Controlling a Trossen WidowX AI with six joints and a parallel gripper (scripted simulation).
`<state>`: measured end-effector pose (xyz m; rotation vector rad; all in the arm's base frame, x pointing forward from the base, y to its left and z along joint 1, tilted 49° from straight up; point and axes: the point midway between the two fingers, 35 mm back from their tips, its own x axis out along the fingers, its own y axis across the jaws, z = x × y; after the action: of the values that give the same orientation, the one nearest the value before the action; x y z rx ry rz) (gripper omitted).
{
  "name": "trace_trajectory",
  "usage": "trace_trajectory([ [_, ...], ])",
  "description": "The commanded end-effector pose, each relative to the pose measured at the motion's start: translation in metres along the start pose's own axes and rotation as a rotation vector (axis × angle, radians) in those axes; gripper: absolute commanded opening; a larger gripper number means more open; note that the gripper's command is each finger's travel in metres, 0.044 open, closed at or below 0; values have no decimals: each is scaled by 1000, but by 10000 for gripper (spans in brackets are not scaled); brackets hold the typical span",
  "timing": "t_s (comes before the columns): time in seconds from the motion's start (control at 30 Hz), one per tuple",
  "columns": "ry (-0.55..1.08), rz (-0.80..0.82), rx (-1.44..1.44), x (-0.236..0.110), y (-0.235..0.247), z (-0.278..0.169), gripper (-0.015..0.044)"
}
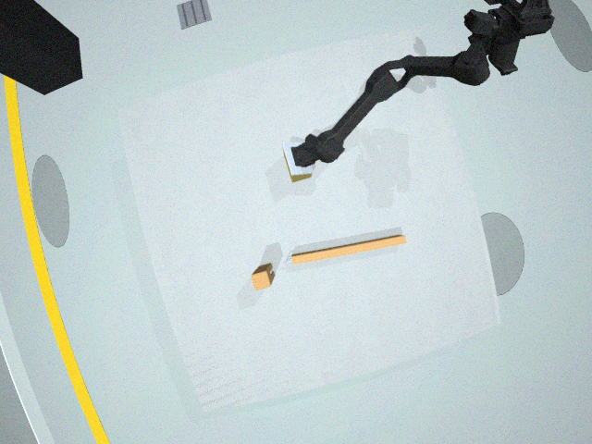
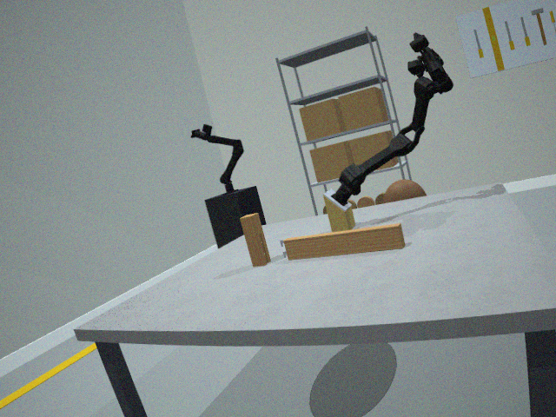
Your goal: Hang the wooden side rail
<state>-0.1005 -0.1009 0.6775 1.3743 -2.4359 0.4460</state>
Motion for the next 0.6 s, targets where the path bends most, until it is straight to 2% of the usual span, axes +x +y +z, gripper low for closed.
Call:
trace_trajectory([
  [0.0,120,-28,-341,-6,-49,-8,440],
  [0.27,297,-67,-837,-18,-129,-5,440],
  [0.4,344,-146,-858,-27,-159,2,440],
  [0.57,441,-182,-1068,-39,-201,13,440],
])
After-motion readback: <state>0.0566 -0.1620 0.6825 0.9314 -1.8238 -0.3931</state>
